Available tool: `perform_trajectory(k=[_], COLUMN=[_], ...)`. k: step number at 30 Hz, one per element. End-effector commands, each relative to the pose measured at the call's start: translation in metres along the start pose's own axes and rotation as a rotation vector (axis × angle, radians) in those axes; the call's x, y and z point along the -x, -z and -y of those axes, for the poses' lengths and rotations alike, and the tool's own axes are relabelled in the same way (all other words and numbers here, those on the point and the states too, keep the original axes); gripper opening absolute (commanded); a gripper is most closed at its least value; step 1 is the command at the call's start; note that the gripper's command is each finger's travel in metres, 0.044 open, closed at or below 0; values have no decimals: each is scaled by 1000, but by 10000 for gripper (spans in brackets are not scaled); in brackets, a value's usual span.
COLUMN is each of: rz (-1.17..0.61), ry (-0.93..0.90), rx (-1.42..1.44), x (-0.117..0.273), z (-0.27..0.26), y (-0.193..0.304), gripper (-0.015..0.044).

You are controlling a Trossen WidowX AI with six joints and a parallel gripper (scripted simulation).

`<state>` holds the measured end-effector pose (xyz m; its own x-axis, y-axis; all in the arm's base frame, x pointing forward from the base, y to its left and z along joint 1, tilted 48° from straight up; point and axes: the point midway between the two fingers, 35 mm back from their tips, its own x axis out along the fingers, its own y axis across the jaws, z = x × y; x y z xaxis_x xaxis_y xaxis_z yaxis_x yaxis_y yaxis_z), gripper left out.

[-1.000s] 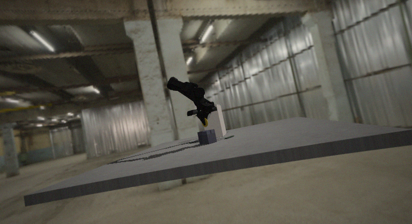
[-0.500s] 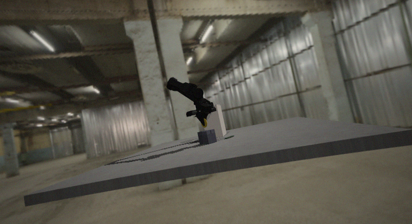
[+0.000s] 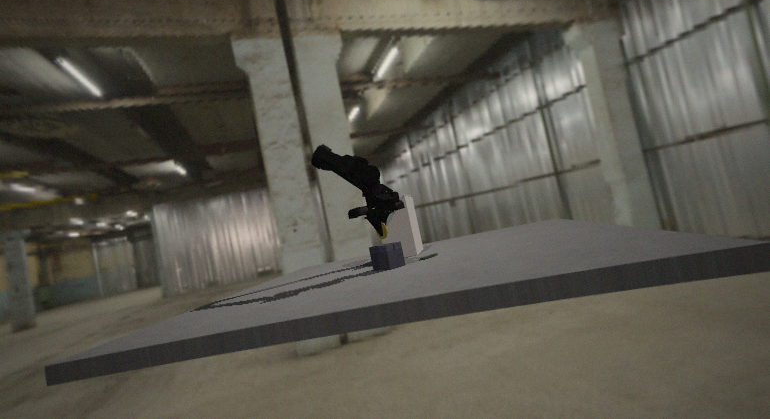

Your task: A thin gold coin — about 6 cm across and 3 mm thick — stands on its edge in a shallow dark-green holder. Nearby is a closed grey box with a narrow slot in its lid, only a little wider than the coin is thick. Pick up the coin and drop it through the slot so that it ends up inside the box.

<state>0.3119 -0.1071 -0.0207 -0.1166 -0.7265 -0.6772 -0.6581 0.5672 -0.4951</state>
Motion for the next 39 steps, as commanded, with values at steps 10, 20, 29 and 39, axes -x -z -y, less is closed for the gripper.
perform_trajectory(k=[10, 20, 29, 39], rz=[-5, -5, -5, 1], ry=[-2, -1, -1, -1], rx=[10, 4, 7, 4], x=[-6, -11, -14, -15], z=[-1, 1, 0, -1], y=[3, 2, 3, 1], gripper=[0, 0, 0, 26])
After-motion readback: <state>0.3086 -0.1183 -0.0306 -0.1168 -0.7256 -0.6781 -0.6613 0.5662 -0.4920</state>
